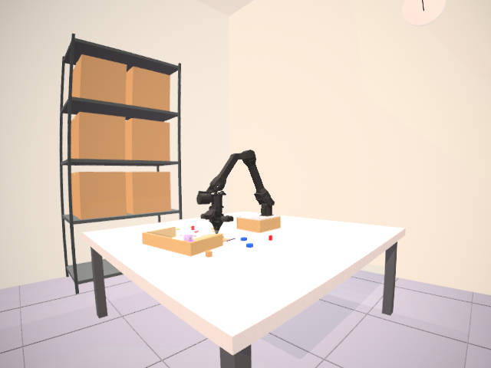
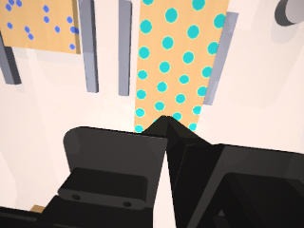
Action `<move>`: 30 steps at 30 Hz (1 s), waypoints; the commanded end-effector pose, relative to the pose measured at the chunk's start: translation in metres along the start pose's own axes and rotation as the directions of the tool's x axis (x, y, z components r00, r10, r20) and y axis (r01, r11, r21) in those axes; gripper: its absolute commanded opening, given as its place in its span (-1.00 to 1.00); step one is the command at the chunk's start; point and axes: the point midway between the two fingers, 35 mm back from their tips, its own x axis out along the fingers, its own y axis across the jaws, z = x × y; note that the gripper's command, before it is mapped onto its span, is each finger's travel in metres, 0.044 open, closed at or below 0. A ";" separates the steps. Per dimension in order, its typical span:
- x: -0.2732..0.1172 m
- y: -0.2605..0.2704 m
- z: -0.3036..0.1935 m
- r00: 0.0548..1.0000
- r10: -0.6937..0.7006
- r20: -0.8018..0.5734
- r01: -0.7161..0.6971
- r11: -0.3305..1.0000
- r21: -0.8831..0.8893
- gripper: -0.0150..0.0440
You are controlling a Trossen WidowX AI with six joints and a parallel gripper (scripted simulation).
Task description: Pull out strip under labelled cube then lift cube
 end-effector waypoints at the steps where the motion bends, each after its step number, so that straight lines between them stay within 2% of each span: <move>1: 0.006 0.001 -0.015 1.000 0.008 -0.031 -0.008 1.000 0.002 -0.49; 30: 0.006 0.000 -0.057 0.999 0.008 -0.035 -0.007 1.000 0.002 -0.49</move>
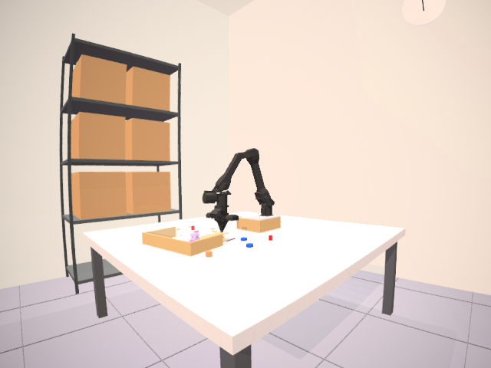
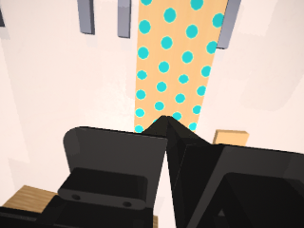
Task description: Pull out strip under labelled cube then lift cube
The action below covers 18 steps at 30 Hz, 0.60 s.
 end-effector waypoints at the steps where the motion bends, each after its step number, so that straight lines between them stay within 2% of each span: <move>1: 0.006 0.002 -0.016 0.999 0.009 -0.034 -0.009 1.000 0.004 -0.49; 18: 0.006 0.001 -0.040 0.999 0.009 -0.036 -0.009 1.000 0.003 -0.49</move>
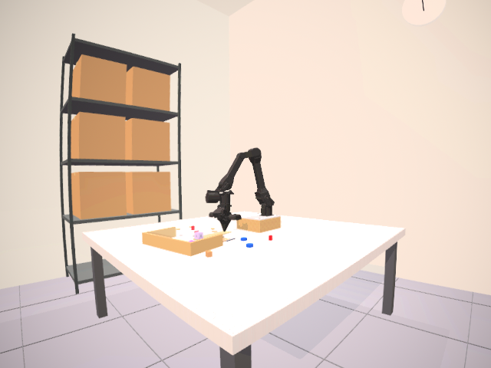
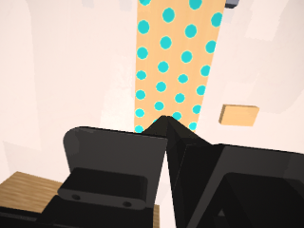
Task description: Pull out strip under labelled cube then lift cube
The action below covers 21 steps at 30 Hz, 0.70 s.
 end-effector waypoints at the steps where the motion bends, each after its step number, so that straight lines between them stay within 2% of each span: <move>1: 0.006 0.003 -0.016 0.999 0.012 -0.035 -0.011 1.000 0.003 -0.49; 21: 0.006 0.002 -0.031 0.999 0.012 -0.037 -0.011 1.000 0.003 -0.49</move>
